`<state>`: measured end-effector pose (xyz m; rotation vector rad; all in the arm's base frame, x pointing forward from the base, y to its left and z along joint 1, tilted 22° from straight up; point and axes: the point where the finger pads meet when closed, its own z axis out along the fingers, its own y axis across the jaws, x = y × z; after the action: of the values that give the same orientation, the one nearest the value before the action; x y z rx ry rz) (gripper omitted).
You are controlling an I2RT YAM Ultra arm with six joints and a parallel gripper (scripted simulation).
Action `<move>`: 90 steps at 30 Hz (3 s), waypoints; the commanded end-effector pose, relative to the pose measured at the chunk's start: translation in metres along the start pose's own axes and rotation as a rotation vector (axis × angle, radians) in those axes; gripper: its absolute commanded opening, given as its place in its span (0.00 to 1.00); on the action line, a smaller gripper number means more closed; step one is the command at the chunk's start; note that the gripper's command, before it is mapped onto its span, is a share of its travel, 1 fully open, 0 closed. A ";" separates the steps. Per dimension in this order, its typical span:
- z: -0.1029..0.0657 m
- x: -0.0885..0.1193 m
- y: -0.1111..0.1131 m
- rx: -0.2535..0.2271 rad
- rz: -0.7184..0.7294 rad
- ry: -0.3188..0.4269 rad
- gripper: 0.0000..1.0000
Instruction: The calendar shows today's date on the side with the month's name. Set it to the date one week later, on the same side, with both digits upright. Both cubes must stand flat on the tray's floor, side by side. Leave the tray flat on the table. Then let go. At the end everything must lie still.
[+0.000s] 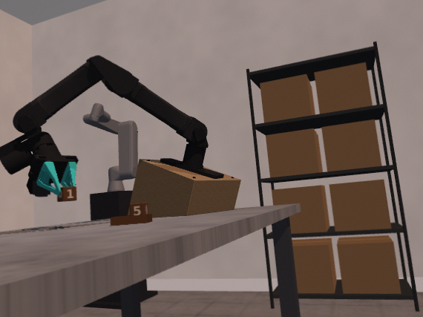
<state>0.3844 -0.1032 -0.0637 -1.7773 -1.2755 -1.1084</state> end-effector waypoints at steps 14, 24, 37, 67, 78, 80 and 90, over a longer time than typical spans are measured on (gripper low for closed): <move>-0.006 0.011 0.003 -0.018 -0.010 0.022 0.27; -0.002 0.007 0.004 -0.018 -0.010 0.022 0.27; 0.008 -0.003 0.004 -0.018 -0.010 0.022 0.27; 0.037 -0.030 0.005 -0.018 -0.010 0.022 0.27; 0.040 -0.033 0.005 -0.018 -0.010 0.022 0.27; 0.040 -0.033 0.005 -0.018 -0.010 0.022 0.27; 0.040 -0.033 0.005 -0.018 -0.010 0.022 0.27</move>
<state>0.3903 -0.0794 -0.1144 -1.7657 -1.2642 -1.1266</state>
